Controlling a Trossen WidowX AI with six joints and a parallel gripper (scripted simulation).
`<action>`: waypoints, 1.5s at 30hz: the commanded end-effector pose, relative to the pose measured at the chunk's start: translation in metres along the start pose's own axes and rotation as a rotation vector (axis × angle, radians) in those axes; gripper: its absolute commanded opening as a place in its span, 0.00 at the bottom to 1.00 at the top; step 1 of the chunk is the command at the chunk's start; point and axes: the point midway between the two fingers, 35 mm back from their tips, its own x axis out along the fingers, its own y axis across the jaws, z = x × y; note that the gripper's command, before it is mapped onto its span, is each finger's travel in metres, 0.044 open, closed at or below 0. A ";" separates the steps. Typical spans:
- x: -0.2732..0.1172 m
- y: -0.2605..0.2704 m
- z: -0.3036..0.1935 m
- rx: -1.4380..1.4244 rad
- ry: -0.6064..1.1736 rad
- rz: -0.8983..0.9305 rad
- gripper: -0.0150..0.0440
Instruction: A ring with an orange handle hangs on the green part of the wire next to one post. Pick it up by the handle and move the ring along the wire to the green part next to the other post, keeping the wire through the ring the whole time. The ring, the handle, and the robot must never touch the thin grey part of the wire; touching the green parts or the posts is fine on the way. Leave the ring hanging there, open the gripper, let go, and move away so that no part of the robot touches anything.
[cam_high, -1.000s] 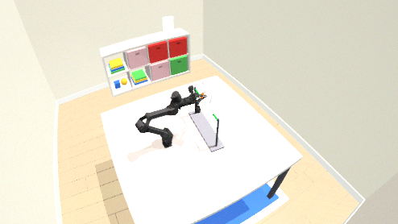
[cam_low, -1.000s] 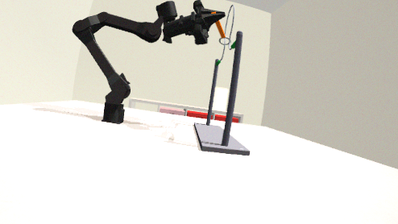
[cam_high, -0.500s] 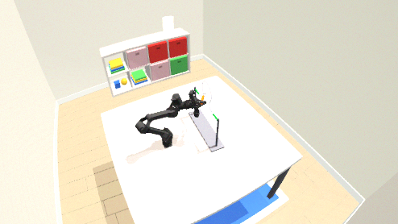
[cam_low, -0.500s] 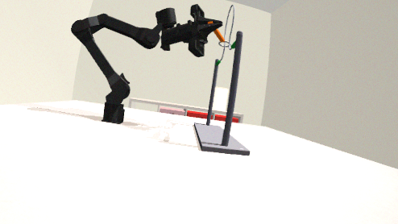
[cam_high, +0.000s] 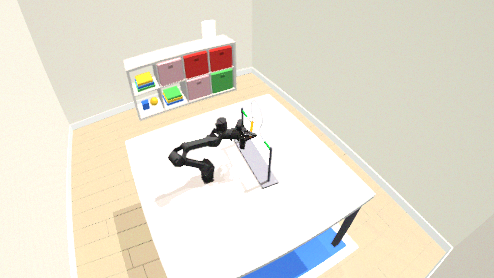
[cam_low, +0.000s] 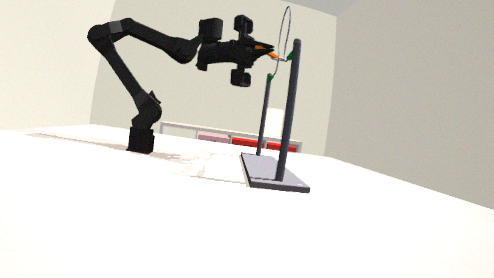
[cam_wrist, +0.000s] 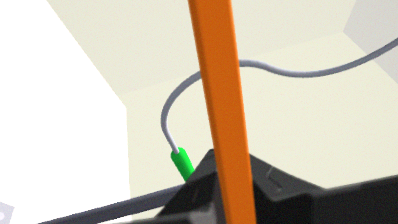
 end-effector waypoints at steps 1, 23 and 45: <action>-0.002 0.017 -0.001 0.085 0.018 0.056 0.00; -0.013 0.085 0.020 0.512 -0.013 0.283 0.00; -0.049 0.133 0.070 0.959 0.047 0.532 0.00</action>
